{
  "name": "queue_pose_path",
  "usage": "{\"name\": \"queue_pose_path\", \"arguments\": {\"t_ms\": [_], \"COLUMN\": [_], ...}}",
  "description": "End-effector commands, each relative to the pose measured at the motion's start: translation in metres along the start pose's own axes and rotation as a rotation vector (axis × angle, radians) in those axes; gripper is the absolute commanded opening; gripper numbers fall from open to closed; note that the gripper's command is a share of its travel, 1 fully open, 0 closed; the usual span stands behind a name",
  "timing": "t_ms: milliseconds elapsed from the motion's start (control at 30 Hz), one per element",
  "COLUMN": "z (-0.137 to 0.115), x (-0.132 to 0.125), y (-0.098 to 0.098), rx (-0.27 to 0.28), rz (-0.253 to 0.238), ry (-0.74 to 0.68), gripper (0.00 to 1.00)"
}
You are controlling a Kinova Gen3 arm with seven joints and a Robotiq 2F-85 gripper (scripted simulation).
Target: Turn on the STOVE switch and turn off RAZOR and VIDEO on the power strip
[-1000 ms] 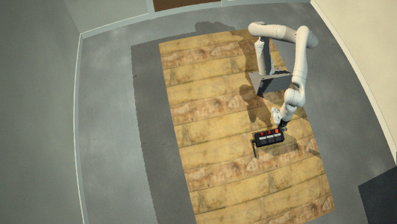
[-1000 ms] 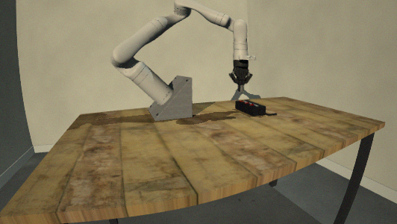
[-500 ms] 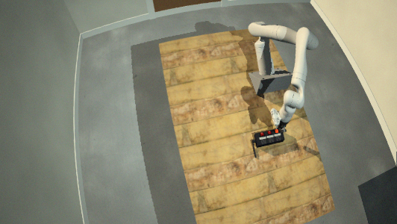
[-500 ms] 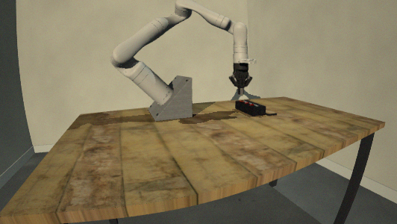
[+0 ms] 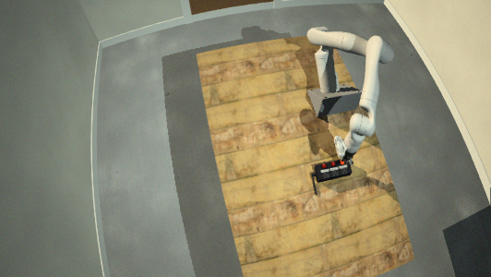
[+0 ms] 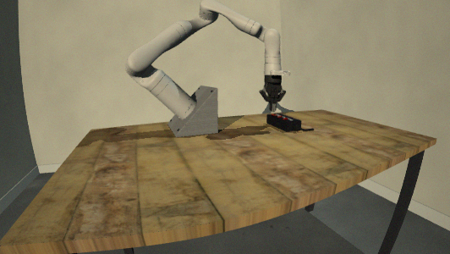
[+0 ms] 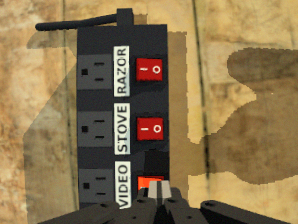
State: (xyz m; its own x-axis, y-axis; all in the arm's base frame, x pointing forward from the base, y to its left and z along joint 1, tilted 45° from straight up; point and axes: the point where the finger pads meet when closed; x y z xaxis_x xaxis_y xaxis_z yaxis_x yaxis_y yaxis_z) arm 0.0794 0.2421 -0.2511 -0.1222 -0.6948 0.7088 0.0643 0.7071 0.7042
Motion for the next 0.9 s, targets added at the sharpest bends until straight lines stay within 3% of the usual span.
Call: {"name": "queue_pose_path", "arguments": {"t_ms": [0,867], "z": [-0.0002,-0.0002], "x": [0.0002,0.0002], "y": [-0.002,-0.0051], "rx": [0.0,0.0], "rz": [0.001,0.001], "ry": [0.0,0.0], "gripper": [0.0,0.0]}}
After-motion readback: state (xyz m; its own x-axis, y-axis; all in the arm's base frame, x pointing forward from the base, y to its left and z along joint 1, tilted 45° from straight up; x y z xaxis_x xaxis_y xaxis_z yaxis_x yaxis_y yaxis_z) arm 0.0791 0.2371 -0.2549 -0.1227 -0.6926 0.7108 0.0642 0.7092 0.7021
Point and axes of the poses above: the point where the finger pads meet when closed, its own y axis back along the fingers, its own x axis across the jaws, z = x × y
